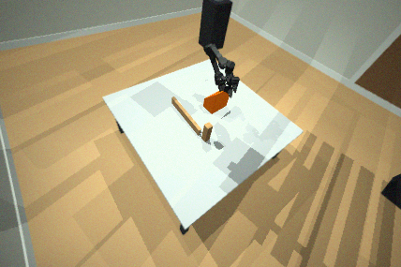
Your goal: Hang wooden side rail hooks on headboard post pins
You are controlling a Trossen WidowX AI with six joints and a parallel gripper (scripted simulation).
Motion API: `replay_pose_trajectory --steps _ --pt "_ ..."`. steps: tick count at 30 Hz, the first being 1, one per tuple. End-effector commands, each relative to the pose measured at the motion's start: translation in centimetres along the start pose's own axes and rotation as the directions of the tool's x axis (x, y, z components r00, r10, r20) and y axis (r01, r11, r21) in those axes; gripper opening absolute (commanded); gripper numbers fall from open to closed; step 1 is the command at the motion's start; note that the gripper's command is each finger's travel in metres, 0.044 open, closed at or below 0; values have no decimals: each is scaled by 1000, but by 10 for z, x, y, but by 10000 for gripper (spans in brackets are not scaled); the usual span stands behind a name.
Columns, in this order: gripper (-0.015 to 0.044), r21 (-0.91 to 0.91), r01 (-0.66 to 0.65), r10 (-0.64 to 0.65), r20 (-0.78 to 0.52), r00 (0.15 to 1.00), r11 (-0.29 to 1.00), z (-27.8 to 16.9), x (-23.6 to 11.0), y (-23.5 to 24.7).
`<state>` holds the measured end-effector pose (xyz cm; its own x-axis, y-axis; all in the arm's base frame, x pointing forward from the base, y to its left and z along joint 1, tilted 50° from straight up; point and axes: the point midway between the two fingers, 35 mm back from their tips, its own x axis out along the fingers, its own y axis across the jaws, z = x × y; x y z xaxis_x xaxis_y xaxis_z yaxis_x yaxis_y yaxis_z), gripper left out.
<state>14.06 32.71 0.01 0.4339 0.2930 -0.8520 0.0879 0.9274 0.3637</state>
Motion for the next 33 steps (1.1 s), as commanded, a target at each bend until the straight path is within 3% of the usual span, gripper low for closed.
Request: replay_pose_trajectory --steps 1,7,13,18,23,33 --pt "440 452 78 -137 98 986 889 37 42 -49" --pt "440 775 27 -245 166 955 632 66 68 -93" --pt "440 948 -97 -361 208 909 303 89 87 -144" --pt "440 963 -269 -462 234 856 -11 104 96 -191" --pt "440 833 -469 -556 250 793 -295 114 100 -237" --pt "440 803 -496 -569 251 783 -329 114 101 -244"
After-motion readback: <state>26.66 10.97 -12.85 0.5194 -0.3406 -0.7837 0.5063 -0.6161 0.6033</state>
